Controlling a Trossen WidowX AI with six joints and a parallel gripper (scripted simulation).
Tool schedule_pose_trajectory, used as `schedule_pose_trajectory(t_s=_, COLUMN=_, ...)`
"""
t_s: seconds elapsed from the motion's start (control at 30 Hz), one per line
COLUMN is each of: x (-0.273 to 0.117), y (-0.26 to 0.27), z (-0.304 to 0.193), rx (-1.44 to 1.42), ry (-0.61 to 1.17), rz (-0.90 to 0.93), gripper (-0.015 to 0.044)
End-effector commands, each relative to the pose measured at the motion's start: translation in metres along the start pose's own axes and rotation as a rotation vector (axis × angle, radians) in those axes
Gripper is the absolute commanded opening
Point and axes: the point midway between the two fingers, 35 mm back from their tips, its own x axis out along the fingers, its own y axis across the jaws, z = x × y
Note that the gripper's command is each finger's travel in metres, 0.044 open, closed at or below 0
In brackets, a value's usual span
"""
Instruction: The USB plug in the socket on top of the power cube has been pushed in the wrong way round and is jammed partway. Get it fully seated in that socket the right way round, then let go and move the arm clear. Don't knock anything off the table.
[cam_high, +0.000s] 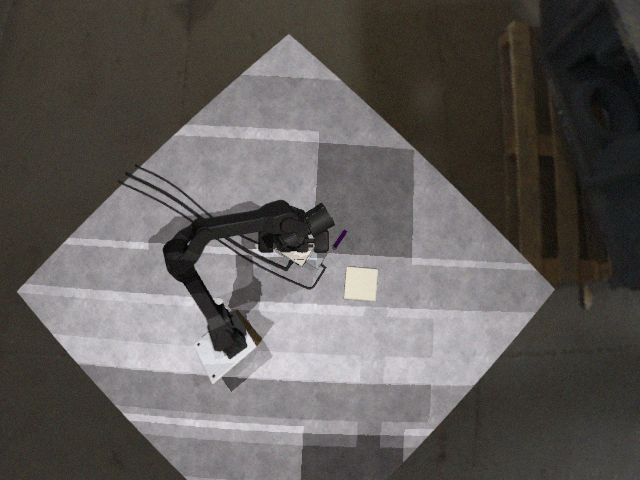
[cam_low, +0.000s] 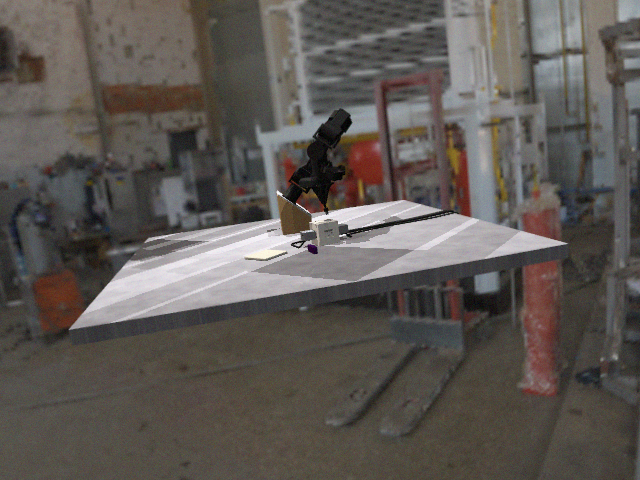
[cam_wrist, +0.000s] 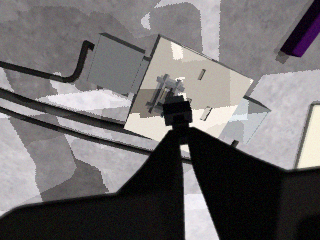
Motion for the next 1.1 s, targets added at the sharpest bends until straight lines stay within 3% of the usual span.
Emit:
schedule_pose_trajectory(t_s=0.0, x=0.0006, y=0.0001, z=-0.0004, rx=0.109, ry=0.001, rz=0.0, gripper=0.0)
schedule_pose_trajectory(t_s=1.07, x=0.0005, y=0.0001, z=-0.0004, rx=0.946, ry=0.001, rz=0.0, gripper=0.0)
